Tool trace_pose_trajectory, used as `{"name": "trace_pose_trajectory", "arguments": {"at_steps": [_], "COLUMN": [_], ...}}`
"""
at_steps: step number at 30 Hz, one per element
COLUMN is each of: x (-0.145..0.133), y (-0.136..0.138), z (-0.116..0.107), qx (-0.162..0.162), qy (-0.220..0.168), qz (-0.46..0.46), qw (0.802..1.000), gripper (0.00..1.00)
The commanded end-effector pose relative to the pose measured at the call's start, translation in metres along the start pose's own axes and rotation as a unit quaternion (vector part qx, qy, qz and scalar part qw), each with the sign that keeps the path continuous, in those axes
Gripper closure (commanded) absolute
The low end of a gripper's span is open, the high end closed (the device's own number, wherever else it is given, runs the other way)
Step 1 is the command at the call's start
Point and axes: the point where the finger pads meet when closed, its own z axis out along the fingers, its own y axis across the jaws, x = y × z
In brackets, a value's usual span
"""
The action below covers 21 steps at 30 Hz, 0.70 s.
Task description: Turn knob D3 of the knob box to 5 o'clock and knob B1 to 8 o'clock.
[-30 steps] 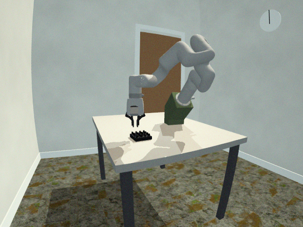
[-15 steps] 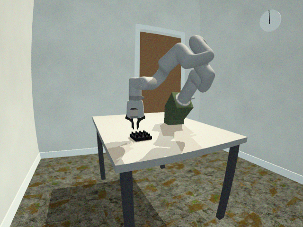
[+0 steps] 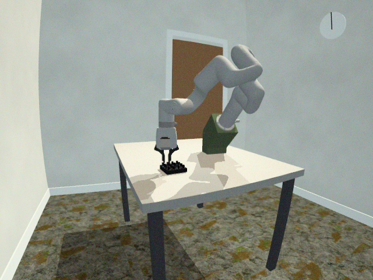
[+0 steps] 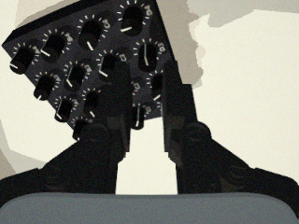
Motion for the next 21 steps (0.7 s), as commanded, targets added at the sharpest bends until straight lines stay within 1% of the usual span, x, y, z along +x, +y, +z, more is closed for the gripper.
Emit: {"name": "trace_pose_trajectory", "arguments": {"at_steps": [1, 11, 21], "x": [0.0005, 0.0006, 0.0006], "y": [0.0011, 0.0012, 0.0012], "z": [0.0024, 0.0085, 0.0098], "qx": [-0.001, -0.001, -0.001], "qy": [0.0, 0.0, 0.0], "qz": [0.0, 0.0, 0.0], "qw": [1.0, 1.0, 1.0], "gripper": [0.81, 0.81, 0.81]}}
